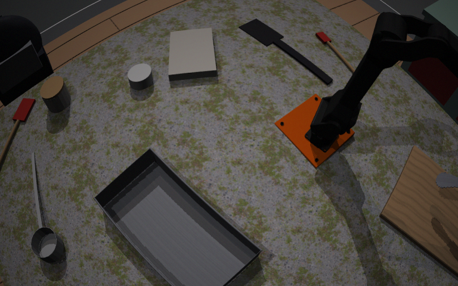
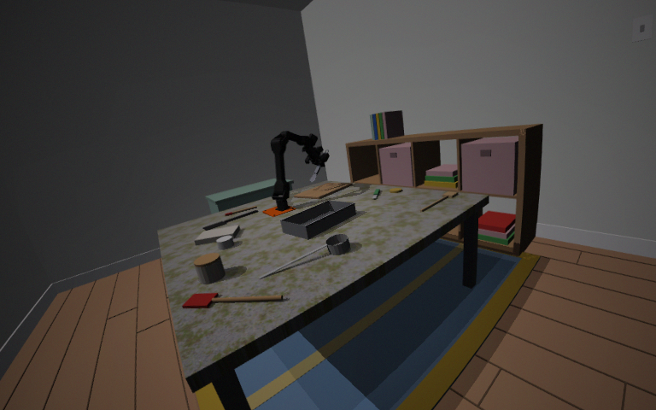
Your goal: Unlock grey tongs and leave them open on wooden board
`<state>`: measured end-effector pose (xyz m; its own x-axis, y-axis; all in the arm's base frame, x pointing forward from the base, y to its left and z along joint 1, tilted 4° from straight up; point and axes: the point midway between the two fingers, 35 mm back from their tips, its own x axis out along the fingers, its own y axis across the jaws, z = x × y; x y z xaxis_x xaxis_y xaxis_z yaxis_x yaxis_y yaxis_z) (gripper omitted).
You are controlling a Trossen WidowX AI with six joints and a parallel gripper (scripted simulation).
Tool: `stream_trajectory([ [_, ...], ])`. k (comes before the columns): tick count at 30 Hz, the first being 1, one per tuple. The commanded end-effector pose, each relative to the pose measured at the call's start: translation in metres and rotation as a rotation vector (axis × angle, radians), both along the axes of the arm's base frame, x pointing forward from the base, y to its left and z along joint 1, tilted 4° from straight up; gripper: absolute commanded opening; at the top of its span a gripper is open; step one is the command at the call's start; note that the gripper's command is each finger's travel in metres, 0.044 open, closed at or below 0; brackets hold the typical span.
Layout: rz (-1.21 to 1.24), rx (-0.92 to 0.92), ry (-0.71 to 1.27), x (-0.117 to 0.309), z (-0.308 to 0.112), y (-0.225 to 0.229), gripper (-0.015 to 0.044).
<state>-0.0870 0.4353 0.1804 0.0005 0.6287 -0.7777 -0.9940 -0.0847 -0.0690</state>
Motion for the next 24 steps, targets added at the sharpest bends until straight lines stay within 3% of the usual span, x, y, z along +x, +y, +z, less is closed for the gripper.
stream_trajectory([
  [1,0.002,0.068,0.000,0.001,0.008,-0.002,-0.0150],
  [24,0.008,0.408,0.032,0.005,0.030,-0.030,-0.0150],
])
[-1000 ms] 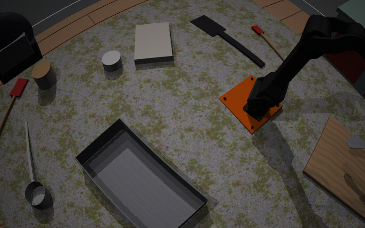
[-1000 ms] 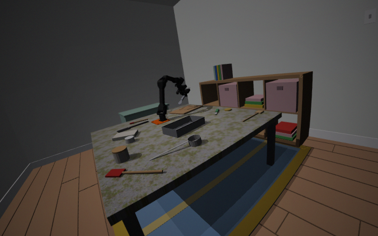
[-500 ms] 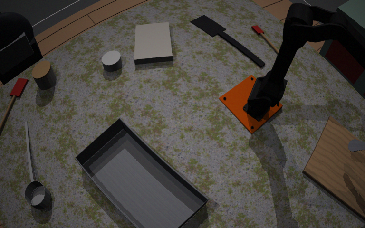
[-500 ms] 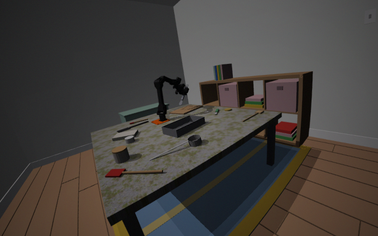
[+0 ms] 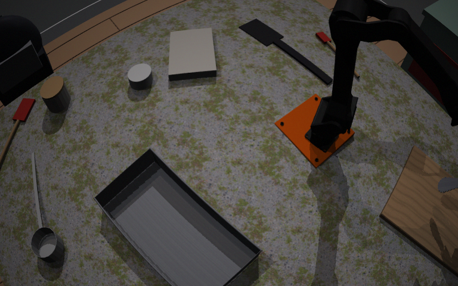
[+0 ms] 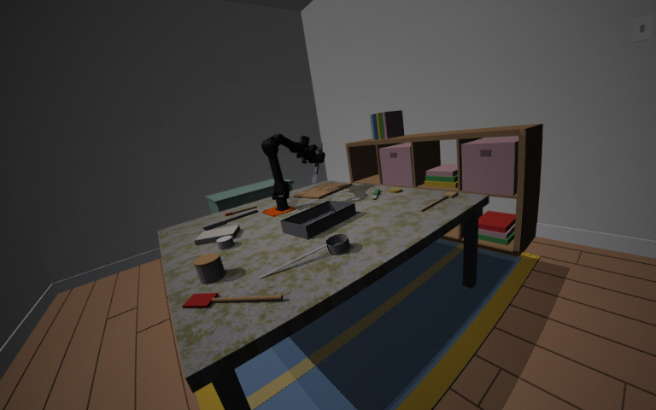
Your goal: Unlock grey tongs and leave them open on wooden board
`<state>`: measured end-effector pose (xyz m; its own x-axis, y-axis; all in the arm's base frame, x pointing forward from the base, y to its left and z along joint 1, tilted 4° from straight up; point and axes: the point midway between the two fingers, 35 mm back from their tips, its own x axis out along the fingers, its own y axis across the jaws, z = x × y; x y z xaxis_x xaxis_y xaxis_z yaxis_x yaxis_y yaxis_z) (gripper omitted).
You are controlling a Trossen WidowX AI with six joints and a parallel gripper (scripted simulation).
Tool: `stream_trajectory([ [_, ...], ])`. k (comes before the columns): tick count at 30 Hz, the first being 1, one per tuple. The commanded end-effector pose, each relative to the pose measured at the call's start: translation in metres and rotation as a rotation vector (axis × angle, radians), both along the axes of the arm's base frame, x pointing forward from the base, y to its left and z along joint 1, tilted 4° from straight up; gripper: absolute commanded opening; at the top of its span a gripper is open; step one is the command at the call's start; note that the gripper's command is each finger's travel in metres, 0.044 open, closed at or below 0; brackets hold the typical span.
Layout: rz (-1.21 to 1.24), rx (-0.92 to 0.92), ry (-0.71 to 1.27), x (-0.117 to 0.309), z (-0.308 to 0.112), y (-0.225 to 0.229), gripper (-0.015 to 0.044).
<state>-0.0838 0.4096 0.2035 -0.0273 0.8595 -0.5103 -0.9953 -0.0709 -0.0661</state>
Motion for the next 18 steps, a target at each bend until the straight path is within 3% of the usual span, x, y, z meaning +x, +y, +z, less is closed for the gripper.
stream_trajectory([
  [1,-0.003,0.068,0.004,0.002,0.008,-0.006,-0.0150],
  [9,-0.006,0.175,0.018,0.005,0.014,-0.020,-0.0150],
  [18,-0.006,0.178,0.019,0.005,0.014,-0.021,-0.0150],
])
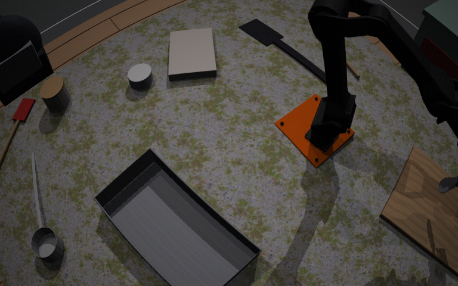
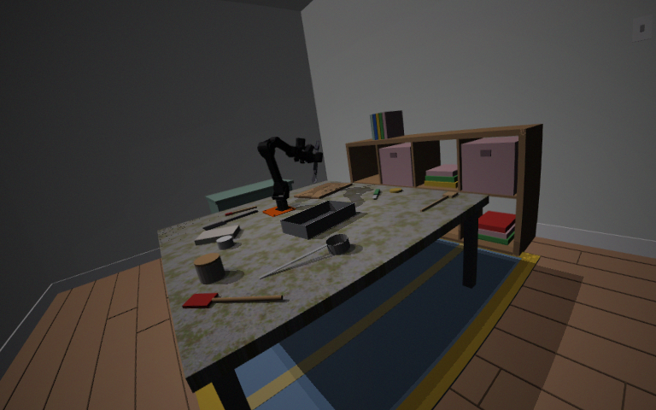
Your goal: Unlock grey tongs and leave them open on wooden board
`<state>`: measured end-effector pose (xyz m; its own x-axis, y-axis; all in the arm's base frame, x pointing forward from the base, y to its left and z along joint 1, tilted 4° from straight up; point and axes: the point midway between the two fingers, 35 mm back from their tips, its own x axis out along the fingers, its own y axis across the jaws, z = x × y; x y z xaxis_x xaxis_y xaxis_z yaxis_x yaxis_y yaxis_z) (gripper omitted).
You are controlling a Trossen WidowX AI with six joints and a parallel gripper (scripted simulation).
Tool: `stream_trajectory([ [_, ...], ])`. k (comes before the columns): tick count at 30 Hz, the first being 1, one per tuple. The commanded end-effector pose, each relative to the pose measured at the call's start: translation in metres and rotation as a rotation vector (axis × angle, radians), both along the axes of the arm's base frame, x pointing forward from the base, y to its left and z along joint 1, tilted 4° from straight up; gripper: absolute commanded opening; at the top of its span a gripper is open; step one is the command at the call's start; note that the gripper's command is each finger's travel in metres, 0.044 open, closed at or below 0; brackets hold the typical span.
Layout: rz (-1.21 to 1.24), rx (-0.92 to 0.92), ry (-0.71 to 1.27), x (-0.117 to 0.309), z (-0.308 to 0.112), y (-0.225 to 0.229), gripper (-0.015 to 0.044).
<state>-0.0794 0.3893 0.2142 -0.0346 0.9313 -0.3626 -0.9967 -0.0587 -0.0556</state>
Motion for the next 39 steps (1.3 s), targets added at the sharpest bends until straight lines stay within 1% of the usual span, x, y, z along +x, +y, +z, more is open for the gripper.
stream_trajectory([
  [1,-0.004,0.014,-0.002,0.001,0.004,0.000,-0.0150],
  [28,-0.004,0.012,-0.002,0.001,0.003,0.000,-0.0150],
  [39,-0.001,-0.104,-0.018,-0.003,-0.003,0.016,-0.0150],
])
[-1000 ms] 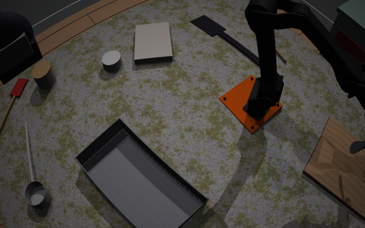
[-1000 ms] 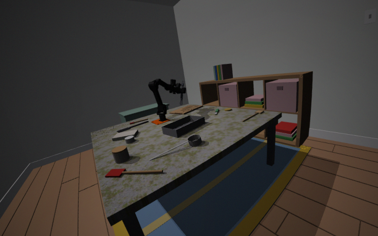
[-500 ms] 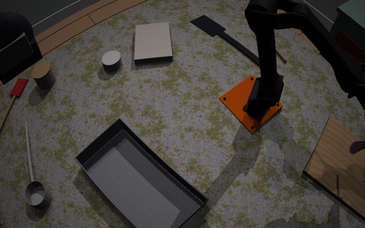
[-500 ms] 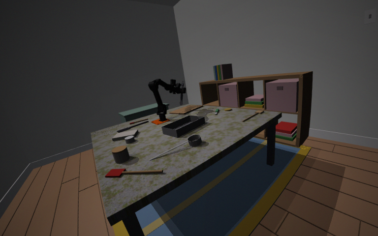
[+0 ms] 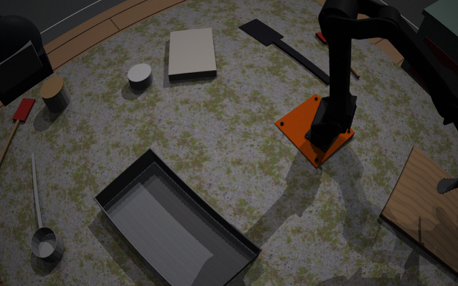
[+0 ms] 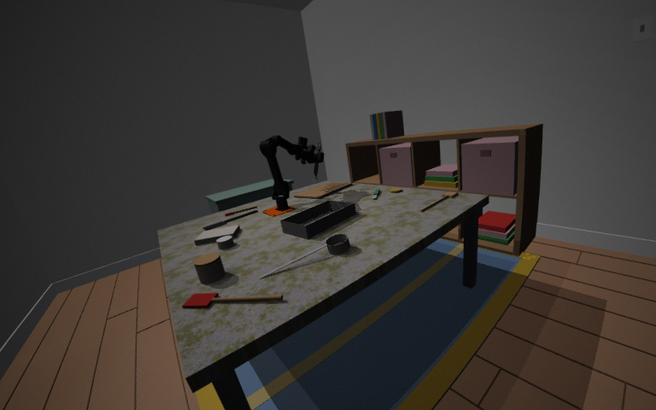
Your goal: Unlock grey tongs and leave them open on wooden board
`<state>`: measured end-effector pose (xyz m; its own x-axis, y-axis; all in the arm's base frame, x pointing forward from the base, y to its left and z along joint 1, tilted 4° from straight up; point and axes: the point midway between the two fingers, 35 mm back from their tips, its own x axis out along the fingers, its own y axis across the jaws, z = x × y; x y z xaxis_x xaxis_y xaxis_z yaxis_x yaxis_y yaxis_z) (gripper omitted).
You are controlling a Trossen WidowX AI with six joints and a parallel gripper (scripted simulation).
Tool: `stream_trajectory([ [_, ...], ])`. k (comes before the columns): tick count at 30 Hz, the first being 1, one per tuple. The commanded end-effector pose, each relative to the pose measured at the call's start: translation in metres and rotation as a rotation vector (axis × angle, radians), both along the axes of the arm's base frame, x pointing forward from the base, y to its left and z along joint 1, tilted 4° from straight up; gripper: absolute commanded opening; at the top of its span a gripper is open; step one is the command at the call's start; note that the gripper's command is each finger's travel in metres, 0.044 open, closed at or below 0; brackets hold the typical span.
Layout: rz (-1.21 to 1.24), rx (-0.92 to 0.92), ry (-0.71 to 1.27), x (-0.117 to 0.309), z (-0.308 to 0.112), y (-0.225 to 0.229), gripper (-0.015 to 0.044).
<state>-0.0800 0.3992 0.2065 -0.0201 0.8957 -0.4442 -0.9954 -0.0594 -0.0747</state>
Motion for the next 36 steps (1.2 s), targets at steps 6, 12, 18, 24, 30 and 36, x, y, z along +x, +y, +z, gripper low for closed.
stream_trajectory([
  [6,0.004,-0.091,-0.002,-0.004,0.000,0.014,-0.0150],
  [12,0.001,-0.167,-0.009,-0.005,-0.005,0.021,-0.0150],
  [18,0.000,-0.243,-0.016,-0.006,-0.010,0.028,-0.0150],
  [24,-0.002,-0.320,-0.023,-0.006,-0.015,0.033,-0.0150],
  [30,-0.006,-0.396,-0.029,-0.006,-0.020,0.036,-0.0150],
  [36,-0.010,-0.473,-0.033,-0.006,-0.025,0.039,-0.0150],
])
